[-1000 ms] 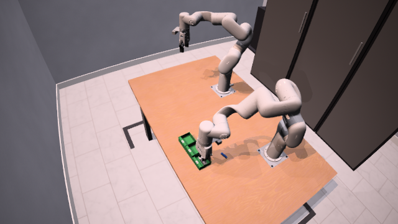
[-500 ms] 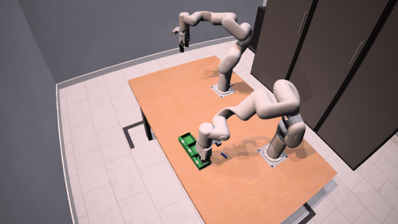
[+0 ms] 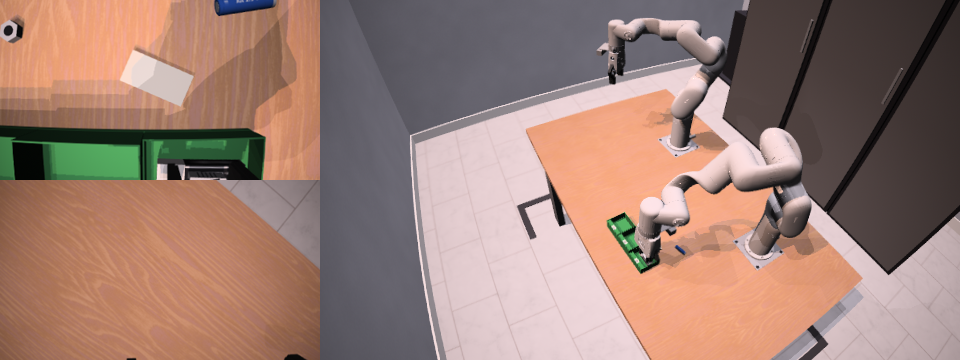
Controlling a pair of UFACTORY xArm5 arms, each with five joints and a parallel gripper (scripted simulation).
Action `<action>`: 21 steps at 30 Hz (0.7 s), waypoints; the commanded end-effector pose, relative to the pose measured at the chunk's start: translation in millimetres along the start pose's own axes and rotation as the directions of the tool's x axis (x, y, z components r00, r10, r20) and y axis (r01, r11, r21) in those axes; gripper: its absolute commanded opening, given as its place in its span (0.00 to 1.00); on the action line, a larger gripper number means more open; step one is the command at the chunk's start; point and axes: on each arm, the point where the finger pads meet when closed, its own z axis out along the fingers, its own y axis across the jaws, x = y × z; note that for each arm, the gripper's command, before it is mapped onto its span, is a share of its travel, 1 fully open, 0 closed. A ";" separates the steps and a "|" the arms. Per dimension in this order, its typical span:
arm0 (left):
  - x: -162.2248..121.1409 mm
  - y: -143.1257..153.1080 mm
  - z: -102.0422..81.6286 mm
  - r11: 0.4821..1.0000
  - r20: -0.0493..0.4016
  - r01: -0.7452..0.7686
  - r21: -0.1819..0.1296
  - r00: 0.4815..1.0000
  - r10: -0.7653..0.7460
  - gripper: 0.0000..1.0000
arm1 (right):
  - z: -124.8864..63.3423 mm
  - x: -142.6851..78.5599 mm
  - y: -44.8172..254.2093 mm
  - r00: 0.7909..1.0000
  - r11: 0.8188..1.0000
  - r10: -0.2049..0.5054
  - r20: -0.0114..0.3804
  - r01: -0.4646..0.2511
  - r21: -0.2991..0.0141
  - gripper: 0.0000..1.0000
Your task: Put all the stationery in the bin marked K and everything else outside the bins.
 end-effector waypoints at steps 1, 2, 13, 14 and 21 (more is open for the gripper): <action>-1.3 -0.6 -1.4 1.000 0.004 0.000 0.002 1.000 0.000 0.42 | -1.4 0.7 0.0 1.000 1.000 0.000 -0.004 0.000 0.000 1.00; -1.3 -0.6 -1.4 1.000 0.004 0.000 0.002 1.000 0.000 0.42 | -1.4 0.7 0.0 1.000 1.000 0.000 -0.004 0.000 0.000 1.00; -1.2 -0.6 -9.4 1.000 0.004 0.000 0.002 1.000 0.000 0.42 | -1.4 0.7 0.0 1.000 1.000 0.000 -0.004 0.000 0.000 1.00; -1.2 -0.6 -10.7 1.000 0.004 0.000 0.002 1.000 0.000 0.42 | -1.4 0.7 0.0 1.000 1.000 0.000 -0.004 0.000 0.000 1.00; -1.2 -0.6 -17.4 1.000 0.004 0.000 0.002 1.000 0.000 0.42 | -1.4 0.7 0.0 1.000 1.000 0.000 -0.004 0.000 0.000 1.00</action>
